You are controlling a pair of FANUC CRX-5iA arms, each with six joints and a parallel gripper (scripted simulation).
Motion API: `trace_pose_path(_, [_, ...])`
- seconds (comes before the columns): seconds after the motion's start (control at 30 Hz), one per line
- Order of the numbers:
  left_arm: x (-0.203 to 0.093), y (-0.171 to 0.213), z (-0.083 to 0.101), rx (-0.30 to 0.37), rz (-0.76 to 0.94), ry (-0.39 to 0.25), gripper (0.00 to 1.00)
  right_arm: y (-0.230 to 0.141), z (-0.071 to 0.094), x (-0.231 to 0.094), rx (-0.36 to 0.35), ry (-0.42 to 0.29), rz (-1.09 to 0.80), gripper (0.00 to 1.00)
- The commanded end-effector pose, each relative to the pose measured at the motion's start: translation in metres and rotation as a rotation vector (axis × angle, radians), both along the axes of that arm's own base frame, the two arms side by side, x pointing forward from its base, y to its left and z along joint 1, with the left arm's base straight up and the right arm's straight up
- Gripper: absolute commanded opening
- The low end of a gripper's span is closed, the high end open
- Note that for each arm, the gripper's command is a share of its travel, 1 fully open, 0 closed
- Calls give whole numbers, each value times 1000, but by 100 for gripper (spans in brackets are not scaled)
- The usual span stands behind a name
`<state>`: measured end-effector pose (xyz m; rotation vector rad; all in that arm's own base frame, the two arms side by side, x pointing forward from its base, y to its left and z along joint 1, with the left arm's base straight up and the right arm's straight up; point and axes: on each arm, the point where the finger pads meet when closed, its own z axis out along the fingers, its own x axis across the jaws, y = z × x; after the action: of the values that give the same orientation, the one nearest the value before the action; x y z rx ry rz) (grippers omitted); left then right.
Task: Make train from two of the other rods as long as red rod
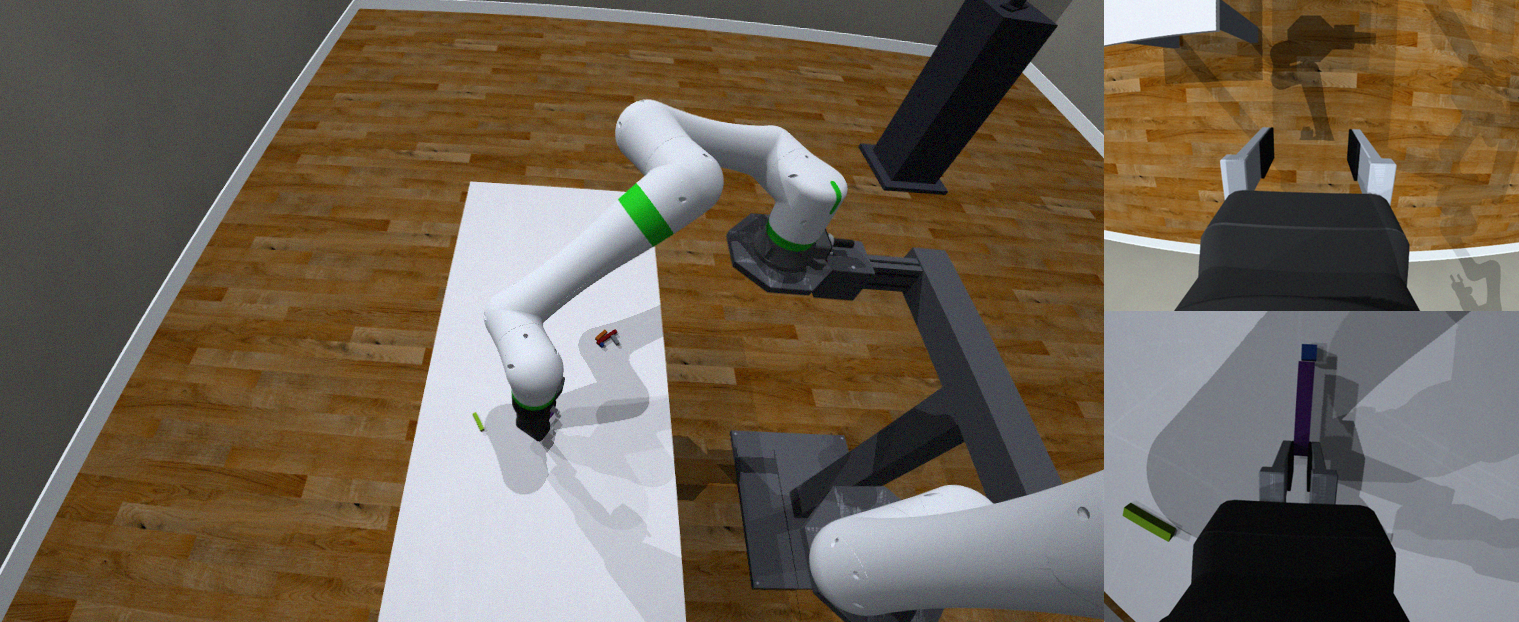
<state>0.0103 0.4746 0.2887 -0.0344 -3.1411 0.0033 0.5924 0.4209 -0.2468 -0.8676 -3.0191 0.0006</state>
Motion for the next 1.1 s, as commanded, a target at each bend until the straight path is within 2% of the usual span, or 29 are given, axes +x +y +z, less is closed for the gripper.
trace_pose_path(0.0, [0, 0, 1, 2, 0, 0, 100, 1, 1, 1, 1, -2, 3, 24])
trace_pose_path(1.07, [0, 0, 1, 2, 0, 0, 100, 2, 1, -1, 1, -2, 20, 24])
